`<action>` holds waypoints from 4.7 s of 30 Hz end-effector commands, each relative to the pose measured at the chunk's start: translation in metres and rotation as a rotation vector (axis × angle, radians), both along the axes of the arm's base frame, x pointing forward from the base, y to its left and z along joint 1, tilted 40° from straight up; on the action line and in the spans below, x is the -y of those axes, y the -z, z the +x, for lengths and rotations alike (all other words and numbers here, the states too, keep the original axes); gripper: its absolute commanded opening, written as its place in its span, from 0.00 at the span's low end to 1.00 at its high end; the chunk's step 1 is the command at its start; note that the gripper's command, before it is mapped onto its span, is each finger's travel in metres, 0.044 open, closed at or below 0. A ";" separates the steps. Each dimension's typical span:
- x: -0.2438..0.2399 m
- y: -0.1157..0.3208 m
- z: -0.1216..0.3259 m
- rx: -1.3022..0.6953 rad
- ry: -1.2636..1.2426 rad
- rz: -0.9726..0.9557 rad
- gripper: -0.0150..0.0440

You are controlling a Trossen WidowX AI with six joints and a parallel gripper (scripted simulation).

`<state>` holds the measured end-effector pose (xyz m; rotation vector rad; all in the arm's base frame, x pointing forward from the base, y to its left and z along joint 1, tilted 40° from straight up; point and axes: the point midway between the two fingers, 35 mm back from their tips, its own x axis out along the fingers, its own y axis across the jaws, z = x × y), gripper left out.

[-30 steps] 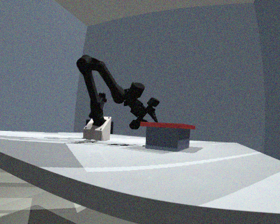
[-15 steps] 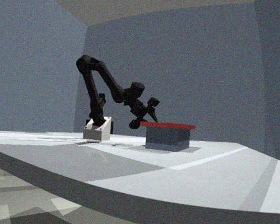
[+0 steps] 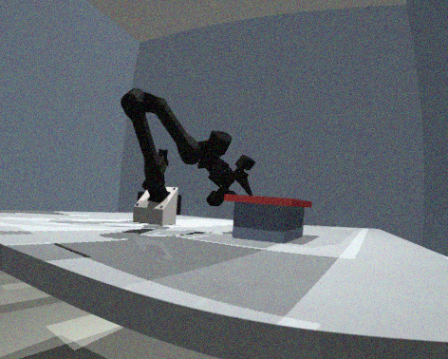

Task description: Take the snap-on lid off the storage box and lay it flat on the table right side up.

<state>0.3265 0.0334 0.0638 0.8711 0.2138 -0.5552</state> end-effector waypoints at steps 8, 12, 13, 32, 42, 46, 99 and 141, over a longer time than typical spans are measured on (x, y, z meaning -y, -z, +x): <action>-0.004 -0.004 -0.001 0.006 -0.003 0.000 0.25; -0.004 -0.004 -0.001 0.006 -0.003 0.000 0.25; -0.004 -0.004 -0.001 0.006 -0.003 0.000 0.25; -0.007 -0.007 -0.002 0.006 -0.003 0.001 0.25; -0.007 -0.008 -0.002 0.005 -0.005 0.000 0.25; -0.007 -0.008 -0.001 0.005 -0.005 0.000 0.25; -0.008 -0.009 0.003 0.006 -0.005 0.000 0.25; -0.015 -0.018 0.004 0.006 -0.005 0.001 0.25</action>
